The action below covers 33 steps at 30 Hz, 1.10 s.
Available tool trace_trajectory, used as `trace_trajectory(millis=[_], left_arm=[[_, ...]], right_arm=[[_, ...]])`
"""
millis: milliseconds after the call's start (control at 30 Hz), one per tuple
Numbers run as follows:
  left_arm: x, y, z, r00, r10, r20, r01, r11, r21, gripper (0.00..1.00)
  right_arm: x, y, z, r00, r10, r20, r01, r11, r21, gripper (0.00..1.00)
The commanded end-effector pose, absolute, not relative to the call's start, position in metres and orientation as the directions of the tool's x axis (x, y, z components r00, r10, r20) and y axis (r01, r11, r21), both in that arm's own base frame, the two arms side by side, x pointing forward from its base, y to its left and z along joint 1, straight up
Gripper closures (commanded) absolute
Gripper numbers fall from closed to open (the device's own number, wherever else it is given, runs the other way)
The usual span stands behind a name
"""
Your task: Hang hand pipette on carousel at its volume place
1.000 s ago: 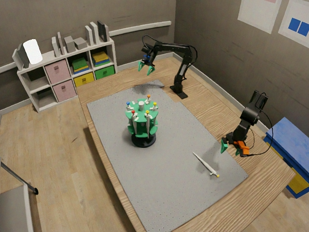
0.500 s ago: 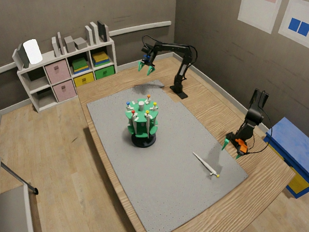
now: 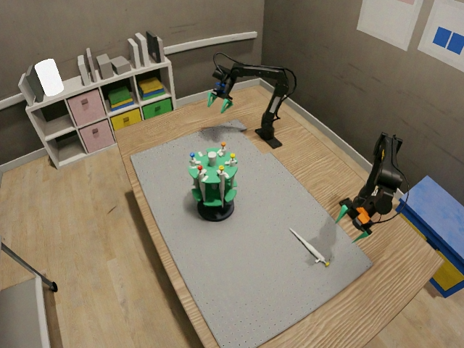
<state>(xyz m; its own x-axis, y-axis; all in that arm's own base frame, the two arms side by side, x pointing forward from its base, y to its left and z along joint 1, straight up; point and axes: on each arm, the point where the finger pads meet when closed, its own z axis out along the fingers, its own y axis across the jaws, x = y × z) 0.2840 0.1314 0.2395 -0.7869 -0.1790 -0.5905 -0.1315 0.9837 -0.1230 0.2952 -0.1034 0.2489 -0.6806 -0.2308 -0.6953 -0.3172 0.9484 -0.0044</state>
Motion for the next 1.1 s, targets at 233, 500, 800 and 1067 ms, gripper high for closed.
trace_trajectory(millis=[233,500,800,1067], left_arm=[[0.291,0.125,0.253,-0.676,0.19,-0.712,0.263,0.965,0.009,0.0],[0.296,0.098,0.248,-0.658,0.088,-0.748,0.2,0.978,-0.061,0.51],[0.306,0.055,0.237,-0.63,-0.079,-0.772,0.078,0.983,-0.164,0.51],[0.309,0.041,0.234,-0.609,-0.15,-0.779,0.037,0.975,-0.217,0.51]], right_arm=[[0.299,-0.106,0.253,-0.663,-0.234,-0.712,-0.324,0.946,-0.009,0.0],[0.299,-0.106,0.253,-0.663,-0.234,-0.712,-0.324,0.946,-0.009,0.0],[0.299,-0.106,0.253,-0.663,-0.234,-0.712,-0.324,0.946,-0.009,0.0],[0.299,-0.106,0.253,-0.663,-0.234,-0.712,-0.324,0.946,-0.009,0.0]])
